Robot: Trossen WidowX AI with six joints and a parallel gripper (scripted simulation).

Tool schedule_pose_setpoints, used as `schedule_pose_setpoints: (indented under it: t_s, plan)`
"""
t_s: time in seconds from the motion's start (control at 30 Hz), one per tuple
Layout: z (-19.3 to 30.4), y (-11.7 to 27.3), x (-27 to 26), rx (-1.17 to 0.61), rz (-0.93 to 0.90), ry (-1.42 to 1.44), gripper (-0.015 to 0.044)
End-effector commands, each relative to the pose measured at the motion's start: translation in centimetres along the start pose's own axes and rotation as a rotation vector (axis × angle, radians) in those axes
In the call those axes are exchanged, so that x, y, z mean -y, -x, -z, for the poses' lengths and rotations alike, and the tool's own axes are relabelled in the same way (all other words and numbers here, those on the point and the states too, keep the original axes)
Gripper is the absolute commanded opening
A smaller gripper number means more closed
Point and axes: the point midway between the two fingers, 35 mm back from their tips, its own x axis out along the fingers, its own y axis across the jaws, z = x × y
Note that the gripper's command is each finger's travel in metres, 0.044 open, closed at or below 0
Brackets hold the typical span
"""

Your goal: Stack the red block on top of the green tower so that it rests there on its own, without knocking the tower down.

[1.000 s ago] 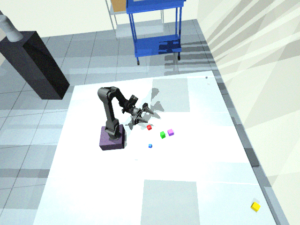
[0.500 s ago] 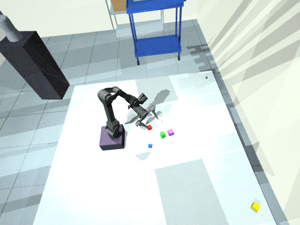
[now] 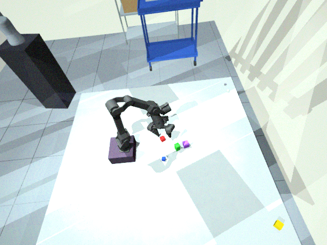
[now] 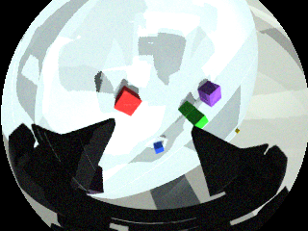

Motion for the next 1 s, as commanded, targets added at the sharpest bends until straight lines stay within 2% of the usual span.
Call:
schedule_pose_setpoints:
  t_s: [0.0,0.2,0.6,0.8,0.97]
  plan:
    - [0.0,1.2,-0.2,0.043,-0.180,-0.283,0.0440]
    - [0.1,2.6,-0.5,0.048,-0.371,-0.569,0.0440]
    - [-0.1,2.3,-0.7,0.048,-0.372,-0.569,0.0440]
    - [-0.6,-0.9,-1.8,0.048,-0.372,-0.569,0.0440]
    - [-0.6,-1.3,-1.9,0.048,-0.372,-0.569,0.0440]
